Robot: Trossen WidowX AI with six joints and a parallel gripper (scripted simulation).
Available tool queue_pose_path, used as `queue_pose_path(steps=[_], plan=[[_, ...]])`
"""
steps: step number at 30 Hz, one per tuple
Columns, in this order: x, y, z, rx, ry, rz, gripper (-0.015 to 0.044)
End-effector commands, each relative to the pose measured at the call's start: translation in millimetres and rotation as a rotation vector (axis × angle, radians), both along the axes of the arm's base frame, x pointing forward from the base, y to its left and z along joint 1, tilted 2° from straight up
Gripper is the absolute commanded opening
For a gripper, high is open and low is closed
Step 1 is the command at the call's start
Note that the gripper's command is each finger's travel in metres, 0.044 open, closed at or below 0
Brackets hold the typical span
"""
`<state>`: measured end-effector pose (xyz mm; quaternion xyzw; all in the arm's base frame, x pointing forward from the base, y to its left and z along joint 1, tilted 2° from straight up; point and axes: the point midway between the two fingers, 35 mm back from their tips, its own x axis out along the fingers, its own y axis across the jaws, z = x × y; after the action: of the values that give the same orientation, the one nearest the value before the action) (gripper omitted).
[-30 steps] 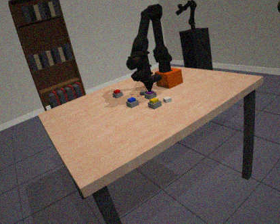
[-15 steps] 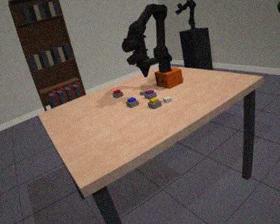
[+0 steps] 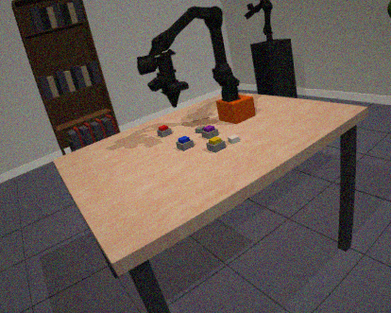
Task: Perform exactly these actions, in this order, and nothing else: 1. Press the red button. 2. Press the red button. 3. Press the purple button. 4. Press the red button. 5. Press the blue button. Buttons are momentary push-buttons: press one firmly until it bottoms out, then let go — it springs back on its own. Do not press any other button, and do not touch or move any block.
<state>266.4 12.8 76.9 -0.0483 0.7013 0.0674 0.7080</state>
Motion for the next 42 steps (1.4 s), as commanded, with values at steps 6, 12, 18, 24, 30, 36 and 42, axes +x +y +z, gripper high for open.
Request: queue_pose_path(steps=[6, 12, 18, 24, 30, 36, 42], plan=[[38, -107, -8, -0.024, 0.011, 0.024, 0.0020], [41, -116, -23, -0.025, 0.012, 0.026, 0.0020], [39, -116, -71, -0.025, 0.012, 0.026, 0.0020], [39, -116, -77, -0.025, 0.012, 0.026, 0.0020], [39, -116, -86, -0.025, 0.012, 0.026, 0.0020], [39, -116, -96, -0.025, 0.012, 0.026, 0.0020], [39, -115, -105, -0.025, 0.012, 0.026, 0.0020]])
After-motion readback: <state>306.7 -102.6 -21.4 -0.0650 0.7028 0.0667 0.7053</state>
